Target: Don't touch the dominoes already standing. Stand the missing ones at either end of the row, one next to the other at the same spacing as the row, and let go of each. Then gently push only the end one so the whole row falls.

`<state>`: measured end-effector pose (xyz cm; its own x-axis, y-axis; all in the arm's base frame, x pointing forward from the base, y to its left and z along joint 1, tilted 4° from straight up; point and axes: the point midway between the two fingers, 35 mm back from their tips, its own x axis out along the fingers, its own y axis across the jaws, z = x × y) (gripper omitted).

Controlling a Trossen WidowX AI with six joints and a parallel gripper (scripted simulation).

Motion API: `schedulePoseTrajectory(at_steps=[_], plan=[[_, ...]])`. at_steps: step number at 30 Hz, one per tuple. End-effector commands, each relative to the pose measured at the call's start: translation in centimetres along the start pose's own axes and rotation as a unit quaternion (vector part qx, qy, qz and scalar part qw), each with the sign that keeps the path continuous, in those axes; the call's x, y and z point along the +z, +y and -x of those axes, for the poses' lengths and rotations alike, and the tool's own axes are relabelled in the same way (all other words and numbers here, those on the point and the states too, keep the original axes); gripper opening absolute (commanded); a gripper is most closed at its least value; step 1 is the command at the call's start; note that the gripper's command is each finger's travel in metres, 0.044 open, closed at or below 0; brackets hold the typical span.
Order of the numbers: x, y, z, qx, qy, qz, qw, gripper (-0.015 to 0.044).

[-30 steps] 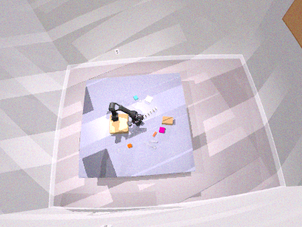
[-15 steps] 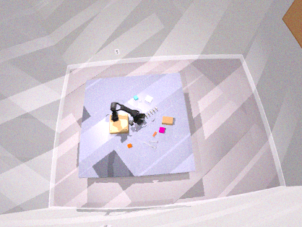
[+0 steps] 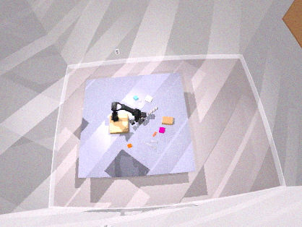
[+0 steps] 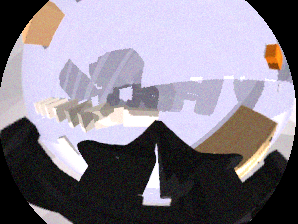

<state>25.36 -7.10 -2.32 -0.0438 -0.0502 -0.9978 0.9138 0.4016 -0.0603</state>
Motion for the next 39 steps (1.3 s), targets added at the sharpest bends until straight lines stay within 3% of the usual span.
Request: schedulePoseTrajectory(at_steps=[1, 7, 39], plan=[[0.6, 1.1, 2.3, 0.007, -0.010, -0.001, 1.000, 0.0000], [-0.4, 2.4, 5.1, 0.002, 0.002, 0.001, 1.000, 0.0000], [-0.4, 2.4, 5.1, 0.002, 0.002, 0.001, 1.000, 0.0000]])
